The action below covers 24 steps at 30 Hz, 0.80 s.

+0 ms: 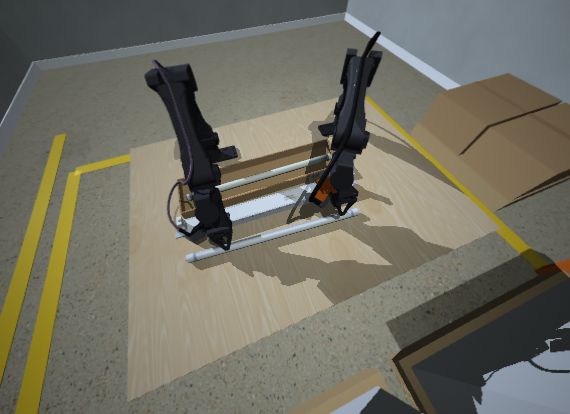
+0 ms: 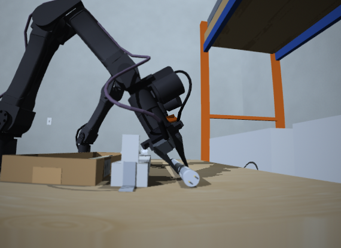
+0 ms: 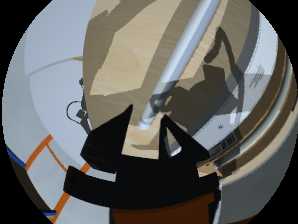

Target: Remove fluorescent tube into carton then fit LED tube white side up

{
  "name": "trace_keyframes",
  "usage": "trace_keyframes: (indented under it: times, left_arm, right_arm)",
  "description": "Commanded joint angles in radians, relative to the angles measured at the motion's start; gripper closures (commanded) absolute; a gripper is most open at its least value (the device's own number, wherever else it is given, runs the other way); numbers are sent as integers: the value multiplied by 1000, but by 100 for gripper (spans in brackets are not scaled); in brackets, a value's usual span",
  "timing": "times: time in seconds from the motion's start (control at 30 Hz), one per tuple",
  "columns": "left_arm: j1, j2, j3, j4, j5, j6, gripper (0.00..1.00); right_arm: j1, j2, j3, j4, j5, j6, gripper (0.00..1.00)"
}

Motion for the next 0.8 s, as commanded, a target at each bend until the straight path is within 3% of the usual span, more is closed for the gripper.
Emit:
trace_keyframes:
  times: [0.0,0.17,0.23,0.4,0.77]
  left_arm:
    - [15,15,61,-82,28,-1,51]
    - [40,63,185,-283,108,8,51]
    - [37,84,211,-233,77,8,51]
    - [43,121,298,-363,125,12,51]
    - [41,151,324,-324,104,5,51]
  right_arm:
    - [-7,-9,12,14,18,-9,89]
    - [-7,-9,12,14,18,-9,89]
    - [-7,-9,12,14,18,-9,89]
    - [-7,-9,12,14,18,-9,89]
    - [-7,-9,12,14,18,-9,89]
